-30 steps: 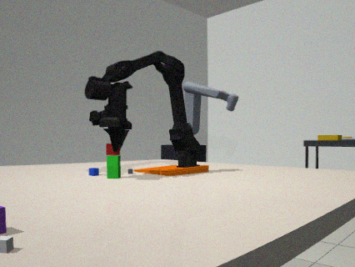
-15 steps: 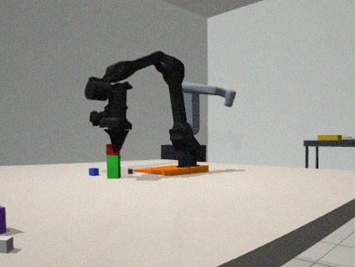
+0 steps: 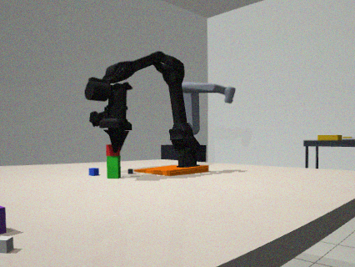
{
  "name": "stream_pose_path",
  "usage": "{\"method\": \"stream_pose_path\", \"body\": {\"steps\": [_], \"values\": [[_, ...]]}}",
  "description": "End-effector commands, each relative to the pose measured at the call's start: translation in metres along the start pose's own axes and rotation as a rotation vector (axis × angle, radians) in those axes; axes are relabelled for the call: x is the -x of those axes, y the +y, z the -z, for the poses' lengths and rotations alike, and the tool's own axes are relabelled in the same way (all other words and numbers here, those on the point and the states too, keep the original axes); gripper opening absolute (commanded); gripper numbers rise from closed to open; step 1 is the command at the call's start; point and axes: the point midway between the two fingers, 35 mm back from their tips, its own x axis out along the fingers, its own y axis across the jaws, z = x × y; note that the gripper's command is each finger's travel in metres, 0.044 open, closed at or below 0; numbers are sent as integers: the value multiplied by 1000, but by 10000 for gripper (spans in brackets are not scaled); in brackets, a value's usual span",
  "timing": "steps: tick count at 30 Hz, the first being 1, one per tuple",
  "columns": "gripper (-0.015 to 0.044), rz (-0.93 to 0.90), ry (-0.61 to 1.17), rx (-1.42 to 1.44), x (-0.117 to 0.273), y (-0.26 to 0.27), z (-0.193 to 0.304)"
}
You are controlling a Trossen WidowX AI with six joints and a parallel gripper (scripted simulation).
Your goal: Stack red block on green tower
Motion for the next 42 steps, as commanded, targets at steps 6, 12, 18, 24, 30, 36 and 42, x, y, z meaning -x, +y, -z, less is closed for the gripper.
{"method": "stream_pose_path", "body": {"steps": [6,12,18,24,30,36,42], "values": [[0,3,5,-1,2,-1,1],[79,9,9,1,1,-2,2],[236,9,9,1,1,-2,2],[394,9,9,1,1,-2,2],[440,9,9,1,1,-2,2],[440,9,9,1,1,-2,2],[440,9,9,1,1,-2,2]]}}
